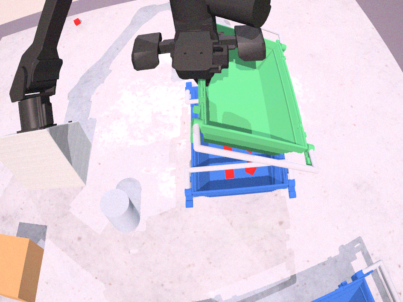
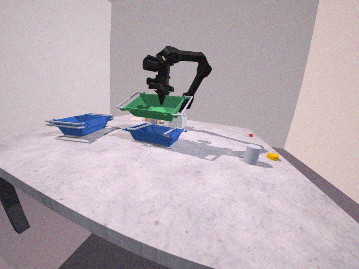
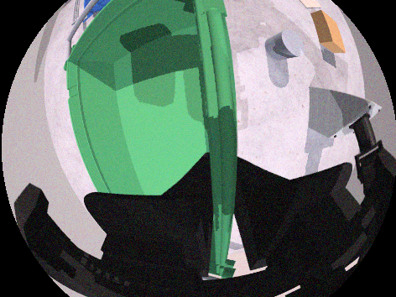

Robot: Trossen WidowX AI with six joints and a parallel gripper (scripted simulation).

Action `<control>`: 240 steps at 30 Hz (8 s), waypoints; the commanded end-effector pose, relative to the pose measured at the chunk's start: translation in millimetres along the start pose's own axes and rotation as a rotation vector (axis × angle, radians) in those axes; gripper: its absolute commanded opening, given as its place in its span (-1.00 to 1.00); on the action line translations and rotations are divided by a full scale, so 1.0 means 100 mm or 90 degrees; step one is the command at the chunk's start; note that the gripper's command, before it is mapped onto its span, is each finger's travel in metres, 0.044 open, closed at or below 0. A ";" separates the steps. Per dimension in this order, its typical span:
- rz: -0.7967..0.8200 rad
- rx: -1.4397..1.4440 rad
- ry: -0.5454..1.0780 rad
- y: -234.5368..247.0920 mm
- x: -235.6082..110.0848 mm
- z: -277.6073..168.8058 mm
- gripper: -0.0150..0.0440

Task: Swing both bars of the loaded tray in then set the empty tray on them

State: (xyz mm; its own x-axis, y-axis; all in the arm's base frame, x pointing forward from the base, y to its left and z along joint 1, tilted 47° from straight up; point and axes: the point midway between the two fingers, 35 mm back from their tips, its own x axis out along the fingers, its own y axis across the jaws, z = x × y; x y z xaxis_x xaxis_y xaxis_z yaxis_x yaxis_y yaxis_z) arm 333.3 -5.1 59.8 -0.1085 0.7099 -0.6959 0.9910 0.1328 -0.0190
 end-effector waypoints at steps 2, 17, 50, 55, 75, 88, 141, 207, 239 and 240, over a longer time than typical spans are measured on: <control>0.010 -0.001 0.003 0.02 -0.04 0.00 -0.49; 0.010 -0.001 0.002 0.03 0.03 0.01 -0.49; 0.010 -0.002 0.004 0.00 0.57 0.01 -0.49; 0.010 -0.002 0.004 -0.03 0.59 0.01 -0.49; 0.010 -0.002 0.004 -0.10 0.66 0.01 -0.49; 0.010 -0.002 0.004 -0.13 0.71 0.01 -0.49; 0.010 -0.001 0.004 -0.16 0.77 0.01 -0.49; 0.010 -0.001 0.004 -0.20 0.84 0.01 -0.49; 0.010 -0.001 0.005 -0.23 0.91 0.01 -0.49; 0.010 -0.001 0.005 -0.23 0.91 0.01 -0.49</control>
State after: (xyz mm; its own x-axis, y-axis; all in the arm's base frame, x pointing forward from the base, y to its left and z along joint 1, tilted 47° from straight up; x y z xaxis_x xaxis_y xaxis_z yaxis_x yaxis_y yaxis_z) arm 309.2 47.5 1.8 -0.0558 0.7200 -0.6917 0.9945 0.1016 0.0255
